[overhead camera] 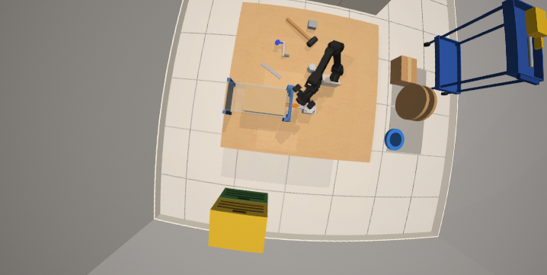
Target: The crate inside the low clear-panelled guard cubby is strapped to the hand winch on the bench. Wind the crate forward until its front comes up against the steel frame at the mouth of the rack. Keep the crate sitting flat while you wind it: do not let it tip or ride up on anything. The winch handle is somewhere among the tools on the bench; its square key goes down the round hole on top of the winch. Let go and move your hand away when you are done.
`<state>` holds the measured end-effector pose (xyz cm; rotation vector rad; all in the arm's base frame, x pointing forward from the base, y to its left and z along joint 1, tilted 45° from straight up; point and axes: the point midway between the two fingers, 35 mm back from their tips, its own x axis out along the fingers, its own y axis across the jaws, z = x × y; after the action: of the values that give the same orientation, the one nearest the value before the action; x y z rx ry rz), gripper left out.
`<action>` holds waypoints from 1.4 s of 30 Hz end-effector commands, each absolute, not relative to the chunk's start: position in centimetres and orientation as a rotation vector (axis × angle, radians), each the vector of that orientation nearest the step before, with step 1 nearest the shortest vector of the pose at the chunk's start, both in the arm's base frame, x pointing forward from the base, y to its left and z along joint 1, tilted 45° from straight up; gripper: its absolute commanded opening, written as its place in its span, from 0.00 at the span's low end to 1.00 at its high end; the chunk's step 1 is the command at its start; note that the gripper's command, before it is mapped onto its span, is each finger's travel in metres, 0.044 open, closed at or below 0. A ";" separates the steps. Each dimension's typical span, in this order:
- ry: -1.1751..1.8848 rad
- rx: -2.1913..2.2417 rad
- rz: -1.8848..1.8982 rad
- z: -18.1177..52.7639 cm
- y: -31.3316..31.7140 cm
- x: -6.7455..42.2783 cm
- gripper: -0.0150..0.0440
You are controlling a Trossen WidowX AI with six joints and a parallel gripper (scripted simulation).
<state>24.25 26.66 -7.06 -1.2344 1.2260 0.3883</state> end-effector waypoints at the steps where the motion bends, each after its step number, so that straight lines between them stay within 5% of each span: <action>1: 1.222 -1.218 0.399 -7.9 27.6 24.3 0.25; 42: 1.221 -1.216 0.400 -10.7 30.7 24.0 0.25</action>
<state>24.65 29.90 -9.95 -1.2282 1.2144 0.3798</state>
